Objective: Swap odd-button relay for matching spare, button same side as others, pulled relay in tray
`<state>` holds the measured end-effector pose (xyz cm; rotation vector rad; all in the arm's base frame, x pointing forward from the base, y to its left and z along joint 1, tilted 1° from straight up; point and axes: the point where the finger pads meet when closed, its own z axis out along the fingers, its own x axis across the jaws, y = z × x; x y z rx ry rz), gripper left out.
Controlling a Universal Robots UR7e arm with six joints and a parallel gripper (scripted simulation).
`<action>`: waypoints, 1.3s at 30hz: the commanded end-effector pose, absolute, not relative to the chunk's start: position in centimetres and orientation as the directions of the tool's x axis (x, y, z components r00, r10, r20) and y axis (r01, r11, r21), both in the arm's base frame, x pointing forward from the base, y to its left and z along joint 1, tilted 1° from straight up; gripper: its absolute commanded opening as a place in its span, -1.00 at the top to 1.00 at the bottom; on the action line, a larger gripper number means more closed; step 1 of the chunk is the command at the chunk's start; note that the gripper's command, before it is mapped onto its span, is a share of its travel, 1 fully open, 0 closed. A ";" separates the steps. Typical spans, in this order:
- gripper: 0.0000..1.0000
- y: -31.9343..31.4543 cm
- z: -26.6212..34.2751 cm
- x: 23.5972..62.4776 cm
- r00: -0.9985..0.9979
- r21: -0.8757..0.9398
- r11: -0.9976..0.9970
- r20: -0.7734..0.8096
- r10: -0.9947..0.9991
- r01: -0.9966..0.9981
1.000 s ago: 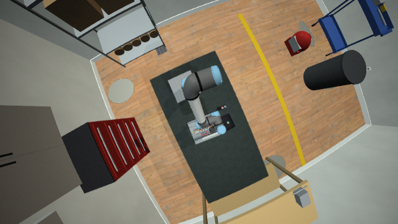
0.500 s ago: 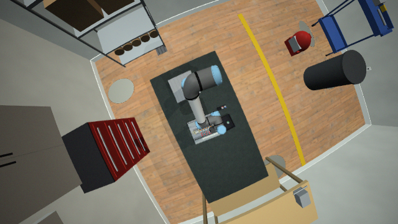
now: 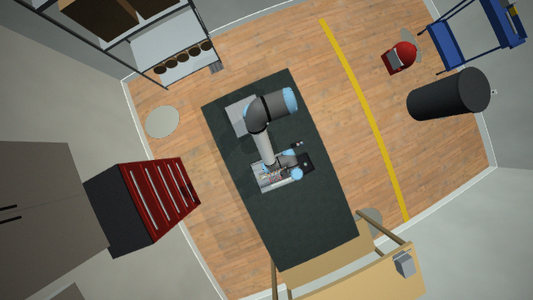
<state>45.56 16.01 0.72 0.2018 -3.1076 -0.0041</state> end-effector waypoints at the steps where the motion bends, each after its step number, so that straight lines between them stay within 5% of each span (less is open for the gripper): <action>1: 1.00 16.2 0.9 45.7 -0.991 0.005 0.991 0.022 -0.132 -0.131; 39: 1.00 16.1 1.0 45.7 -0.991 0.005 0.992 0.025 -0.130 -0.130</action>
